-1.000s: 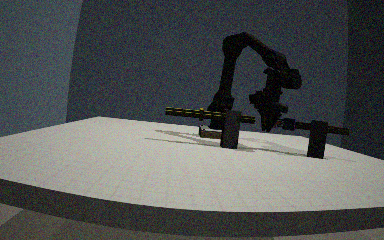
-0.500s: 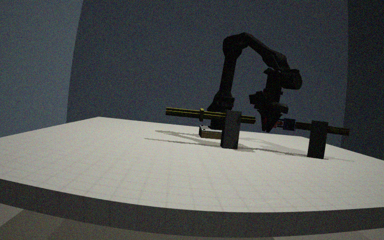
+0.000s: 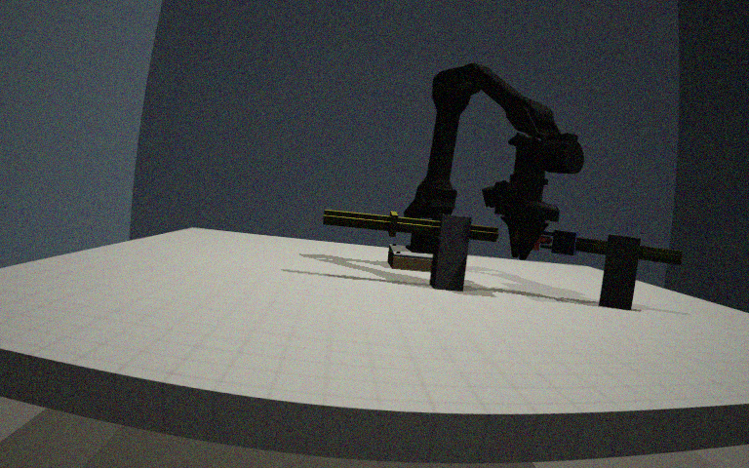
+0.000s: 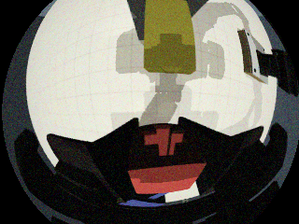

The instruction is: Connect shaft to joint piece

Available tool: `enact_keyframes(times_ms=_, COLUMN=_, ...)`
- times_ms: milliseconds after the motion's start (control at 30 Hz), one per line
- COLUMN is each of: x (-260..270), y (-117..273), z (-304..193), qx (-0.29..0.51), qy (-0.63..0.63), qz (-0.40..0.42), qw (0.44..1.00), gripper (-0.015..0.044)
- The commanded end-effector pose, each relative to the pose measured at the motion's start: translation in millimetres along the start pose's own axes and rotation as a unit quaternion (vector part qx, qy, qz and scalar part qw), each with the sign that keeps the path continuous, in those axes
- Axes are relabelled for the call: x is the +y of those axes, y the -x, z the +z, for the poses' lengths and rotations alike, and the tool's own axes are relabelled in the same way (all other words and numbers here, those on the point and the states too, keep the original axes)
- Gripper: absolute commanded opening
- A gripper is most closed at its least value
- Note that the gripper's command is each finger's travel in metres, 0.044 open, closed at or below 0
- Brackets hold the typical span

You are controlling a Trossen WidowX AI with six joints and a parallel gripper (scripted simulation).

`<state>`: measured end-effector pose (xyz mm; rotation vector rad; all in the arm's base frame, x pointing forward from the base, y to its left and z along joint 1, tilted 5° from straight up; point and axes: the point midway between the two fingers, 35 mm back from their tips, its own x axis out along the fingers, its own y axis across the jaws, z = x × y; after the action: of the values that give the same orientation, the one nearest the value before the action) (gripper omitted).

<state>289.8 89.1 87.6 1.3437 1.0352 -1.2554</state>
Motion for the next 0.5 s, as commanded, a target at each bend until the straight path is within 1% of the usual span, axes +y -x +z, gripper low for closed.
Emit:
enact_keyframes(times_ms=0, x=-0.5, y=-1.5, z=-0.1, qx=0.015, qy=-0.005, qz=0.000, qw=1.000, gripper=0.0000)
enact_keyframes(times_ms=467, x=-0.3, y=-0.7, z=-0.3, qx=0.010, qy=-0.004, qz=0.000, qw=1.000, gripper=0.0000)
